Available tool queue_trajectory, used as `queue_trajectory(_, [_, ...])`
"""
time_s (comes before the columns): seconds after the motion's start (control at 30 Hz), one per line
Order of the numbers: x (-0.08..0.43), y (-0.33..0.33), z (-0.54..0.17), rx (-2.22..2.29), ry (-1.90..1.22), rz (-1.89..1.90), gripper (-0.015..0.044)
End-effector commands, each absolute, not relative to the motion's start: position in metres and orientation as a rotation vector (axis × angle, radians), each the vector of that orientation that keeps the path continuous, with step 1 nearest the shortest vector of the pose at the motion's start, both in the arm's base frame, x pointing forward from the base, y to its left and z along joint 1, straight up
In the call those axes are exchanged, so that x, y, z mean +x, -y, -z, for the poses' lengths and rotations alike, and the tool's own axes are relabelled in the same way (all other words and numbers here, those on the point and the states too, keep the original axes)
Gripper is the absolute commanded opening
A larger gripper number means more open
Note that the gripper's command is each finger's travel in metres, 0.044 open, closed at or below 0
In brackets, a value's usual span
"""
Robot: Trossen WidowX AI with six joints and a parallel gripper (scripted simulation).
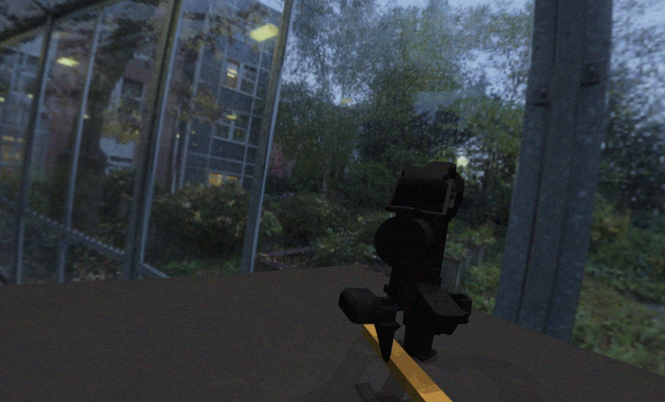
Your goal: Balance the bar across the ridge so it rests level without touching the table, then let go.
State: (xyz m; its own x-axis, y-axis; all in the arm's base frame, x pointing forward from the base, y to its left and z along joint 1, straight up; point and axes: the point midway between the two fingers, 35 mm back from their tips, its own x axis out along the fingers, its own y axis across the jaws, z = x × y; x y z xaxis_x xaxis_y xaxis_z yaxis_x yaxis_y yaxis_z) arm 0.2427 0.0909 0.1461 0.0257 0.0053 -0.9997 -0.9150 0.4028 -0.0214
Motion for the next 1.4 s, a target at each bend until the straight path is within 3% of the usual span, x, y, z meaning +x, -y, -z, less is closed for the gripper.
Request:
queue_trajectory(0.0, [0.242,-0.093,-0.142,-0.898,-1.351,-0.889,0.0])
queue_trajectory(1.37, [0.244,-0.093,-0.104,-0.899,-1.351,-0.889,0.0])
